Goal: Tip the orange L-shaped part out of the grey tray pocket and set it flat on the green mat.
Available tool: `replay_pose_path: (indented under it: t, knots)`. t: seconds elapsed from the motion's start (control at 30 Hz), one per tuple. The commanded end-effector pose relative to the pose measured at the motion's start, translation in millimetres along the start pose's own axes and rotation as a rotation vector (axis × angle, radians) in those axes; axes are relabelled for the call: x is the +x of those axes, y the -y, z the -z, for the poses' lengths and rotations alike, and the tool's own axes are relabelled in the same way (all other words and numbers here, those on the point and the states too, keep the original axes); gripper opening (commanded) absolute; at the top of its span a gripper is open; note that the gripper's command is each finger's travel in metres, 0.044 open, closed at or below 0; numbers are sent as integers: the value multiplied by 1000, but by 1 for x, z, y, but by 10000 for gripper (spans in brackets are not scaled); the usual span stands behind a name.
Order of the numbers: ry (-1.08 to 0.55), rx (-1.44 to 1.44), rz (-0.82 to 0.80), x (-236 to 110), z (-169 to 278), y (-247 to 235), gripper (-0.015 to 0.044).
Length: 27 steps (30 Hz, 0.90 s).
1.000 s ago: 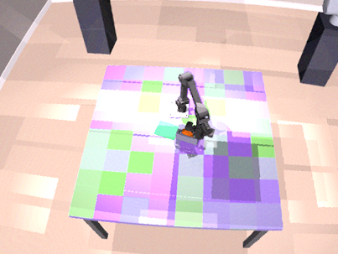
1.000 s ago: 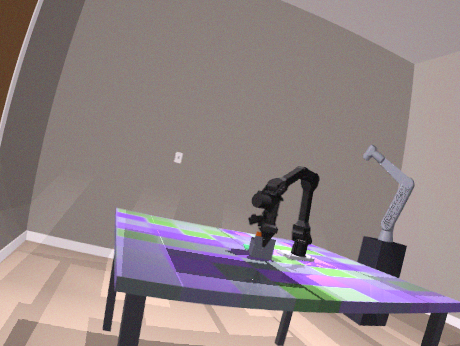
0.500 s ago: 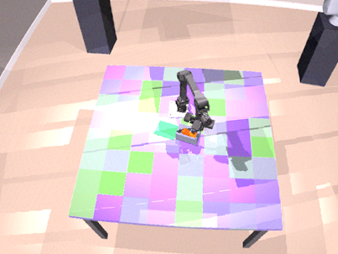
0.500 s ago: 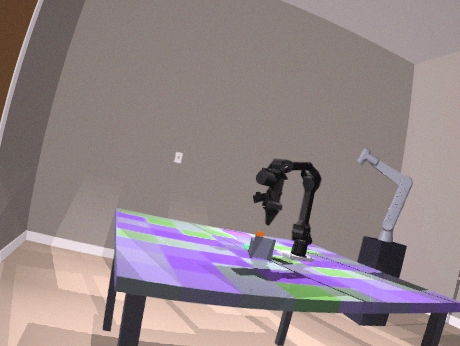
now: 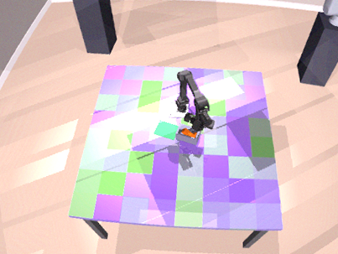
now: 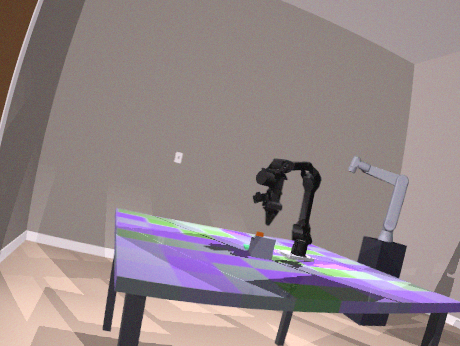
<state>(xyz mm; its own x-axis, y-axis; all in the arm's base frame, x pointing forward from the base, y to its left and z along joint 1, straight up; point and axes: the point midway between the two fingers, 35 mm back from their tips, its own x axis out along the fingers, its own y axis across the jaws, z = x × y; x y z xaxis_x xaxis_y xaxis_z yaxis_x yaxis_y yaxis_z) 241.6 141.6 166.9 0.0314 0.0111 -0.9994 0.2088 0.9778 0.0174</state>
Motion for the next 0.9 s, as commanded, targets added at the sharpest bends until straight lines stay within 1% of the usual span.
replay_pose_path:
  t: [0.0,0.23,0.37,0.87]
  knots:
    - [0,0,0,0,0,0,180]
    - [0,0,0,0,0,0,180]
    - [0,-132,1,0,-2,7,280]
    - [-11,-1365,8,-3,-11,69,280]
